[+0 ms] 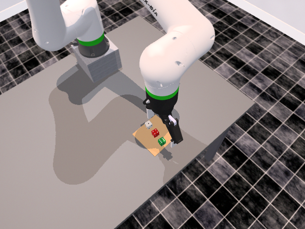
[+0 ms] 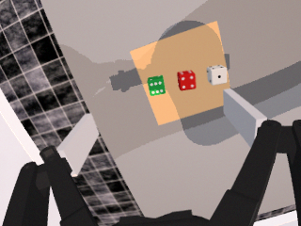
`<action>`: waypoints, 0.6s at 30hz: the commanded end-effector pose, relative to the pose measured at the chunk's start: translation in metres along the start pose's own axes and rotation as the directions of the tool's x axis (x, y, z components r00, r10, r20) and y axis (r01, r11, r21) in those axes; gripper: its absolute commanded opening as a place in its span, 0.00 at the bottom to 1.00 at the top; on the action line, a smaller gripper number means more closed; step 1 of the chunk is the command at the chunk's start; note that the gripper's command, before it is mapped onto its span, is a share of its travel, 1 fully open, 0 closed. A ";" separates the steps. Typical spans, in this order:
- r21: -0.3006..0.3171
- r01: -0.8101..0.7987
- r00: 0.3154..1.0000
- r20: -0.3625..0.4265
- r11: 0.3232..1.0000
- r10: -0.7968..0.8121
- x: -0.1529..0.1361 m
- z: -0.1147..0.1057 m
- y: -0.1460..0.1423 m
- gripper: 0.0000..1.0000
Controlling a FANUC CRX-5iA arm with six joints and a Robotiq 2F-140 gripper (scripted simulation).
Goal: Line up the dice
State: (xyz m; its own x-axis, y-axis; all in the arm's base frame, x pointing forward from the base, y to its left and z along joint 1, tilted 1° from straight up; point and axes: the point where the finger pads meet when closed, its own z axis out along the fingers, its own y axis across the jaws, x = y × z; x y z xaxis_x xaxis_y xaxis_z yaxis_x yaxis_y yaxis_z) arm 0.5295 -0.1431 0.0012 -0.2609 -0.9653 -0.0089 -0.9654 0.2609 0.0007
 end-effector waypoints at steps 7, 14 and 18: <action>0.000 0.000 1.000 0.000 1.000 0.000 0.000 -0.002 0.000 1.00; 0.000 0.000 1.000 0.000 1.000 0.000 0.000 -0.012 0.000 1.00; 0.000 0.000 1.000 0.000 1.000 0.000 0.000 -0.027 0.000 1.00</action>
State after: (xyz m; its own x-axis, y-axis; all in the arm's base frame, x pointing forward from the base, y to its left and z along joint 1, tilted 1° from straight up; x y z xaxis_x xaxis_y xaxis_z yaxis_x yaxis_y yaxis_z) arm 0.5294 -0.1433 0.0217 -0.2610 -0.9653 -0.0089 -0.9653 0.2610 0.0006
